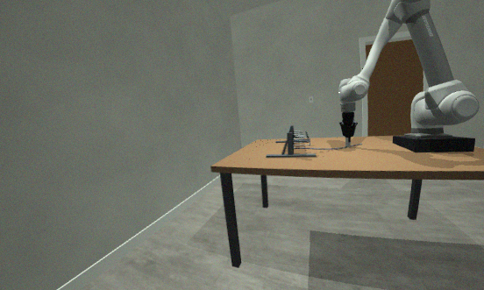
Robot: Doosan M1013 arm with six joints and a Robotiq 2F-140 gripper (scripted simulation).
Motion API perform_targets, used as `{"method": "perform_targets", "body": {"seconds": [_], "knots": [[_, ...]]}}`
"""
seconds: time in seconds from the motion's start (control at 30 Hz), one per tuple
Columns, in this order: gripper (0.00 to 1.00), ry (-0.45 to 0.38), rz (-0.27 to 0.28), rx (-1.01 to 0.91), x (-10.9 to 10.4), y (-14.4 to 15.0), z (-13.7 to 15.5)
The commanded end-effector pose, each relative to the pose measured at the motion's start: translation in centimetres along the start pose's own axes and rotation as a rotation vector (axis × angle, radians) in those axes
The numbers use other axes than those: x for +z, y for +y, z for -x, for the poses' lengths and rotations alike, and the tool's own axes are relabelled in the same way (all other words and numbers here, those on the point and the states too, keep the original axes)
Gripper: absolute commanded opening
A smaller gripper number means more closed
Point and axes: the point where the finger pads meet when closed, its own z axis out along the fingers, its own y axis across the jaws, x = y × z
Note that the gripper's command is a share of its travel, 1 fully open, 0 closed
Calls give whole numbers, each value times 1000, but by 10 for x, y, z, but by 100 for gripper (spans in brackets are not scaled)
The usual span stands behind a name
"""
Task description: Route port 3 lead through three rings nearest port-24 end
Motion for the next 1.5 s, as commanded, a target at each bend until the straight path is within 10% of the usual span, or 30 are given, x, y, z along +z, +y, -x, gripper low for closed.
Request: {"method": "perform_targets", "body": {"seconds": [0.0,1.47], "knots": [[0,6,2,1,0,1,-5],[0,6,2,1,-37,1,-5]]}}
